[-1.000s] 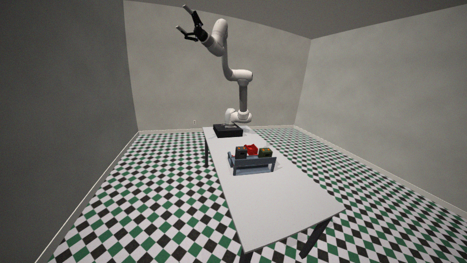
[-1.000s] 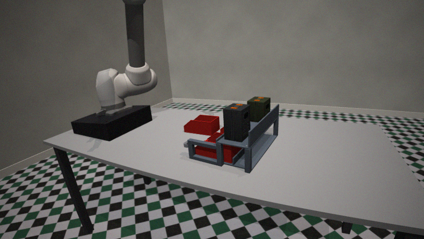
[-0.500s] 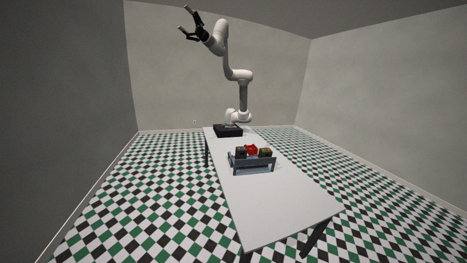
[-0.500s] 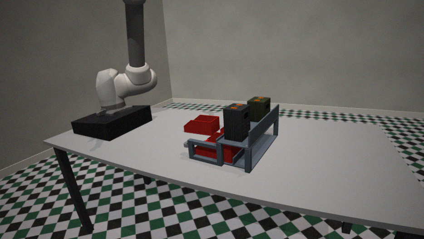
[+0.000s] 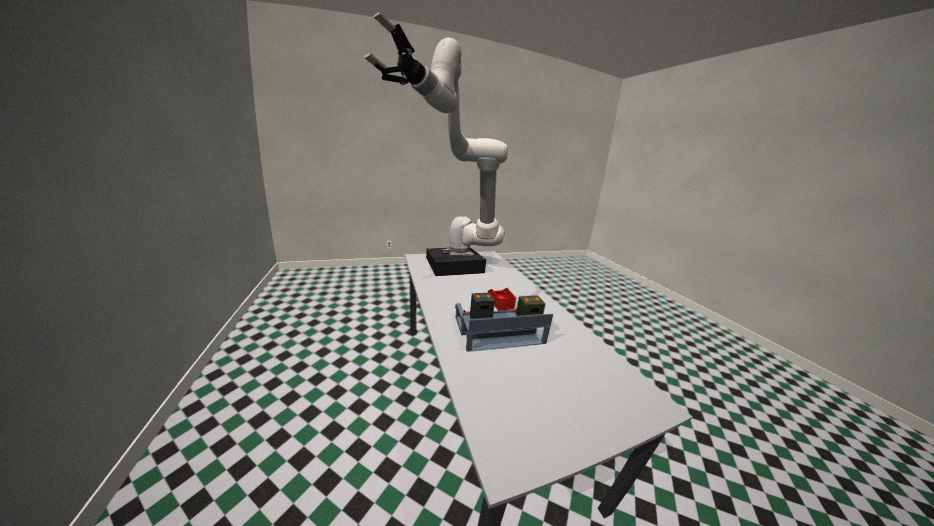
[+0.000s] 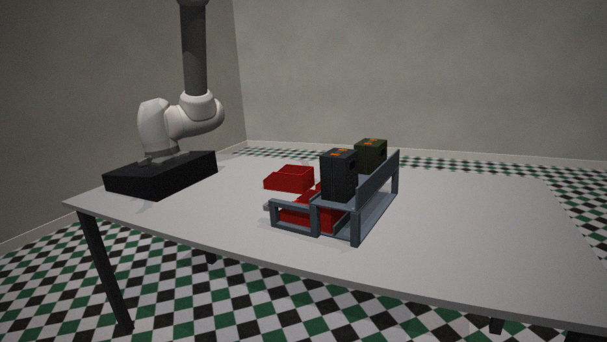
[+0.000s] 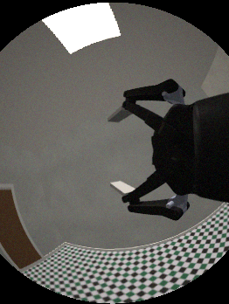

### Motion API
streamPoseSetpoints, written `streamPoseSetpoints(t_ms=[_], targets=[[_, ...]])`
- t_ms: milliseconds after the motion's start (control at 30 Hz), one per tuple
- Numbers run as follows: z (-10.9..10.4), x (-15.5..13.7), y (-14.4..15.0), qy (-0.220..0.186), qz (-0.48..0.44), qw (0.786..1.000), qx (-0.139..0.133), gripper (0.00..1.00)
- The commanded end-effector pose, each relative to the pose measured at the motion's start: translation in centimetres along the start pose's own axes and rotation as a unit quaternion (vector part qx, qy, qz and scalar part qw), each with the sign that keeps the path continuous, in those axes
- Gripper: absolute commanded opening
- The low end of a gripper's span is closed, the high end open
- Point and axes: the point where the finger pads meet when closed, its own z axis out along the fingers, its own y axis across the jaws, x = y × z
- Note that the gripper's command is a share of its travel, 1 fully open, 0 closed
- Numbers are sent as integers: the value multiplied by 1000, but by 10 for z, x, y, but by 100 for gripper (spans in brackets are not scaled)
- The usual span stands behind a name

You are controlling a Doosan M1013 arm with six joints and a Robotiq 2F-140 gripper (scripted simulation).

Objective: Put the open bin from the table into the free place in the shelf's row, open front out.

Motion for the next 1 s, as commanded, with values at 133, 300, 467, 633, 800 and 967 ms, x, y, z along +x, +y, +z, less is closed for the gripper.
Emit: streamPoseSetpoints(t_ms=[133,300,467,633,800,967], targets=[[-12,10,0,-2,23,1000,7,100],[-24,20,-1,-3,46,999,15,100],[-39,31,-3,-6,71,997,24,100],[-49,38,-4,-7,88,996,31,100],[-66,50,-7,-10,117,992,43,100],[-86,62,-10,-14,147,987,57,100]])
